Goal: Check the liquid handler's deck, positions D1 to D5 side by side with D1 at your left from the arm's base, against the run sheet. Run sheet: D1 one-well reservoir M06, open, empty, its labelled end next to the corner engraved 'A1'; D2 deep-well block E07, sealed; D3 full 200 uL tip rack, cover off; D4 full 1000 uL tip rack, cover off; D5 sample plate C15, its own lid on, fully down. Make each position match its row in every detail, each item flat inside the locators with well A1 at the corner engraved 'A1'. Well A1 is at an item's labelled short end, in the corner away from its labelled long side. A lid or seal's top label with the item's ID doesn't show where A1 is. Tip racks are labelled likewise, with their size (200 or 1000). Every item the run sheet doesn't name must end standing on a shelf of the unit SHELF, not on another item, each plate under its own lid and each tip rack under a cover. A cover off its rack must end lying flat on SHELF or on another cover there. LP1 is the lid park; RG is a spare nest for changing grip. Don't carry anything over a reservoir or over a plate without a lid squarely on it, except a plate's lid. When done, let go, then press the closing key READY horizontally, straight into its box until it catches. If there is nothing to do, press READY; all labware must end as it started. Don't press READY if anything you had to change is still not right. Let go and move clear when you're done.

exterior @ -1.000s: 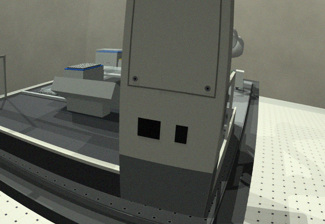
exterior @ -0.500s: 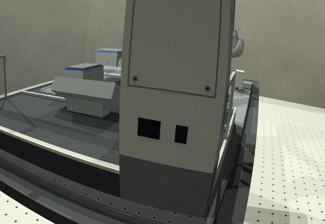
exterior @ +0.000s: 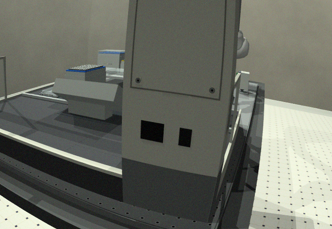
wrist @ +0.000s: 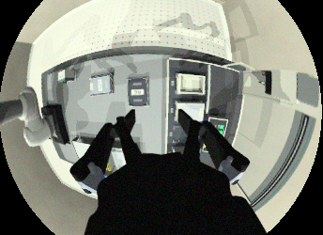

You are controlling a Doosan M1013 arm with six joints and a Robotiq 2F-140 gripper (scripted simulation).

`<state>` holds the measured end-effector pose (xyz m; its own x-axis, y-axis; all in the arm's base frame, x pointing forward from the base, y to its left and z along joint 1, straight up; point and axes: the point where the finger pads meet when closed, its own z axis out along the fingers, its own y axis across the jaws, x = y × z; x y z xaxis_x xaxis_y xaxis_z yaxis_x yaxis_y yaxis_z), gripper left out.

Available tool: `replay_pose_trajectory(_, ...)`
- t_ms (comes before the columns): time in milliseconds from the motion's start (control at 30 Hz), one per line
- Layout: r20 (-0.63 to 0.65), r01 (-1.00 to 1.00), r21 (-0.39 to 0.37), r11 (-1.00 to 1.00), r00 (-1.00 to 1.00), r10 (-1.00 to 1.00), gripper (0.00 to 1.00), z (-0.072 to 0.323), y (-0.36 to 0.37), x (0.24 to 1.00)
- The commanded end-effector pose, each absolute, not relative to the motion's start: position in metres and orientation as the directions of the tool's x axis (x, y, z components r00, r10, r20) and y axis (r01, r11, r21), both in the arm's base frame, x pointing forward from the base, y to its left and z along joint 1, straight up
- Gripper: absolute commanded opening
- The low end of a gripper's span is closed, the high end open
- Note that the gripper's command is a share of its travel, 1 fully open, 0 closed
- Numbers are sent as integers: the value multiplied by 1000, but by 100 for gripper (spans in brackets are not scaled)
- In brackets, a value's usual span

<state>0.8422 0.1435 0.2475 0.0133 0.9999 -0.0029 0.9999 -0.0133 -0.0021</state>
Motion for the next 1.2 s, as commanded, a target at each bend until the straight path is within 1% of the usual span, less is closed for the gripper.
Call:
replay_pose_trajectory(0, -1, 999, -1, 39, -39, 999, 66, 249, 143, 842)
replay_pose_trajectory(400, -1, 961, -1, 275, -275, 961, 66, 249, 143, 842)
replay_pose_trajectory(467, -1, 961, -1, 275, -275, 961, 66, 249, 143, 842)
replay_pose_trajectory(567, -1, 943, -1, 333, -333, 943, 66, 249, 143, 842)
replay_pose_trajectory(967, -1, 837, -1, 547, -547, 837, 66, 249, 203, 845)
replay_pose_trajectory(1033, -1, 837, -1, 547, -547, 837, 66, 249, 203, 845)
replay_pose_trajectory(1167, -1, 791, -1, 612, -612, 791, 66, 249, 213, 845)
